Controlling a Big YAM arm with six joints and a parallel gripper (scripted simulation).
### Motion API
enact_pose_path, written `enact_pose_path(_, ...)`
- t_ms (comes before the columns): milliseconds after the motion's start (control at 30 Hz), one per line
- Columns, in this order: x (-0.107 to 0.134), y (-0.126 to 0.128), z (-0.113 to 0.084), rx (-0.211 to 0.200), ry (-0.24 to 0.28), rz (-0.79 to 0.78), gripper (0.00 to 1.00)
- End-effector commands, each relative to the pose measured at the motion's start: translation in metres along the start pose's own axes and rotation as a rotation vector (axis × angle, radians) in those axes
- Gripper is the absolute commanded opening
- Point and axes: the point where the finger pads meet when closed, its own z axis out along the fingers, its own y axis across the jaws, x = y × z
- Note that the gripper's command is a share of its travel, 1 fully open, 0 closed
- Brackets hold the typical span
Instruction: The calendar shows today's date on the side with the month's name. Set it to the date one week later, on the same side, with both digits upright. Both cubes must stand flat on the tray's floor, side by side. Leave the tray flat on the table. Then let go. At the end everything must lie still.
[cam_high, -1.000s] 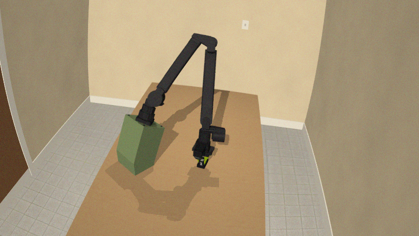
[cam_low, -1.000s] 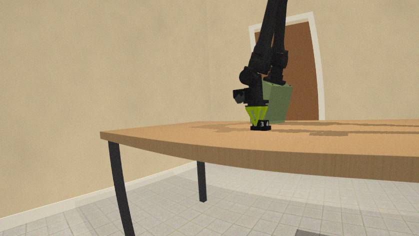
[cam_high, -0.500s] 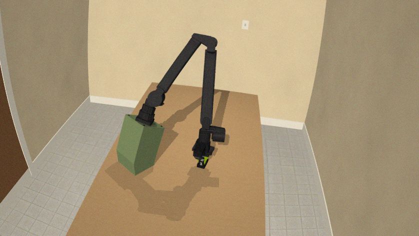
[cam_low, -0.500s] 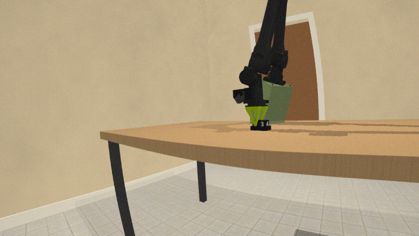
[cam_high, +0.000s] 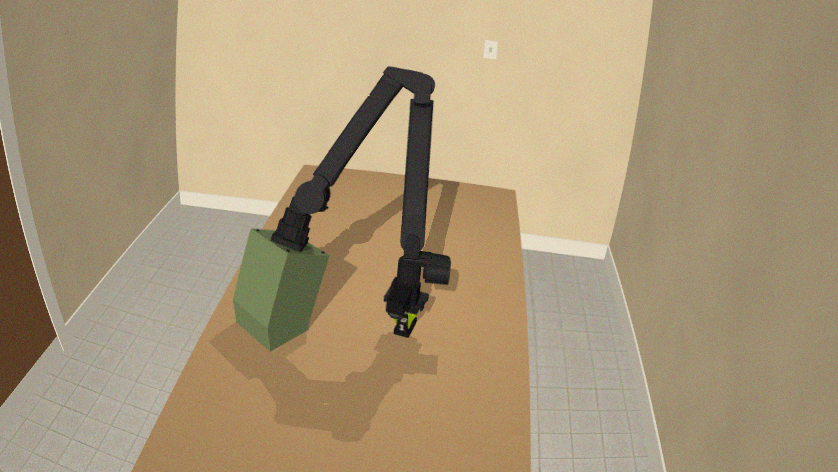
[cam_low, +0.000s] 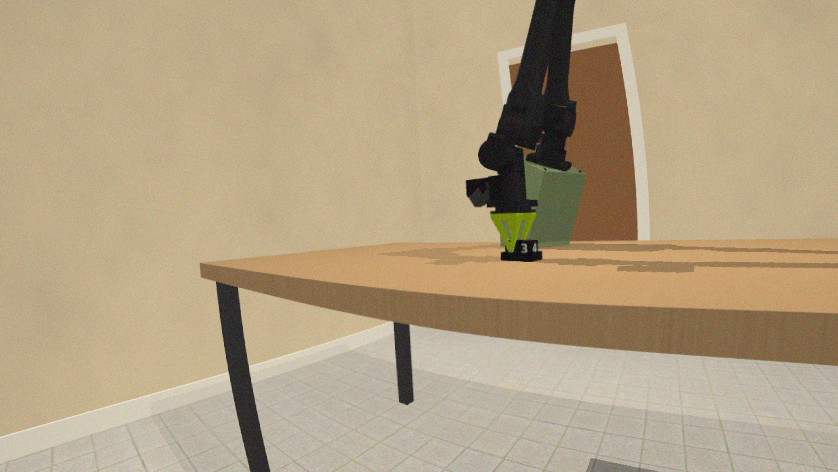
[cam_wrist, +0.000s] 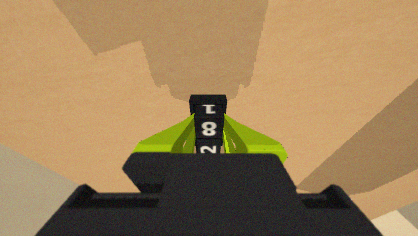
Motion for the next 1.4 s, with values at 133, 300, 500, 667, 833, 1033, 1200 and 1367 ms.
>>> enact_pose_path(133, 0.001, 0.005, -0.010, -0.017, -0.001, -0.009, 0.25)
enact_pose_path(300, -0.002, 0.004, -0.012, -0.018, -0.002, 0.000, 0.25)
enact_pose_path(500, -0.002, 0.006, -0.014, -0.021, -0.001, 0.000, 0.25)
enact_pose_path(667, -0.002, 0.005, -0.016, -0.018, -0.001, 0.000, 0.25)
enact_pose_path(833, -0.002, 0.004, -0.018, -0.018, -0.001, 0.000, 0.25)
enact_pose_path(1033, -0.001, 0.007, -0.019, -0.024, 0.001, 0.000, 0.25)
enact_pose_path(1200, -0.002, 0.006, -0.020, -0.022, 0.000, -0.001, 0.25)
enact_pose_path(1367, -0.002, 0.005, -0.021, -0.020, 0.000, 0.000, 0.25)
